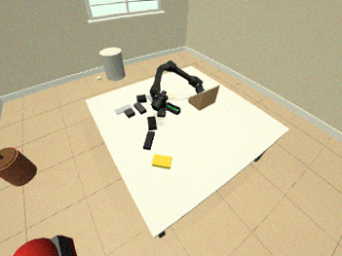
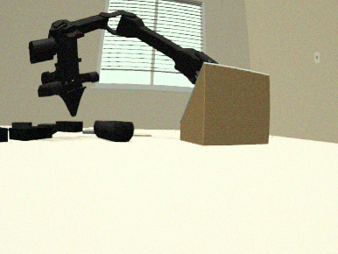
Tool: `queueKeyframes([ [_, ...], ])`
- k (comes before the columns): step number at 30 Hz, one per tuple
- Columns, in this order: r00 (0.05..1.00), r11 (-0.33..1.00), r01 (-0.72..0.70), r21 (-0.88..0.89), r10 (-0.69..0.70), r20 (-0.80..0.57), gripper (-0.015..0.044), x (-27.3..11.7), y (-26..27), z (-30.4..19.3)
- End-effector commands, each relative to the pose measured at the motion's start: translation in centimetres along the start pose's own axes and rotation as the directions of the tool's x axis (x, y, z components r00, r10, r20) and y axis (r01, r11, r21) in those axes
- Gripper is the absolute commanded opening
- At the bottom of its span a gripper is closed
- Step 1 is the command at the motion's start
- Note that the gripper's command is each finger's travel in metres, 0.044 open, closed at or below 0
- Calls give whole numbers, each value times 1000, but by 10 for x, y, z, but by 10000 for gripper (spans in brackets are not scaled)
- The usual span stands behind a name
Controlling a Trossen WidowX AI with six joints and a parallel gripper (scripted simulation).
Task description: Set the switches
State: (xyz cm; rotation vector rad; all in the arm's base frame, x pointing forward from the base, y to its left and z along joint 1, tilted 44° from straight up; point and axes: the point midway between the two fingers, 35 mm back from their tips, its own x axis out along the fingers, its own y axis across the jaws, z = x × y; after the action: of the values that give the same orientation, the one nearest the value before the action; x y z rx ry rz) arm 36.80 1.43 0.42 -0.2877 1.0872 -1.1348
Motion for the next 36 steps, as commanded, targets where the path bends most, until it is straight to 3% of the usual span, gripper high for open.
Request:
queueKeyframes([
  [1, 1000, 999, -26, 45, 27, -9, 0, -1, -10, -2],
  [17, 960, 915, -273, 295, 279, 23, 0, -2, -72, -53],
  [36, 851, 723, -504, 472, 508, 131, 0, 37, -122, -138],
])
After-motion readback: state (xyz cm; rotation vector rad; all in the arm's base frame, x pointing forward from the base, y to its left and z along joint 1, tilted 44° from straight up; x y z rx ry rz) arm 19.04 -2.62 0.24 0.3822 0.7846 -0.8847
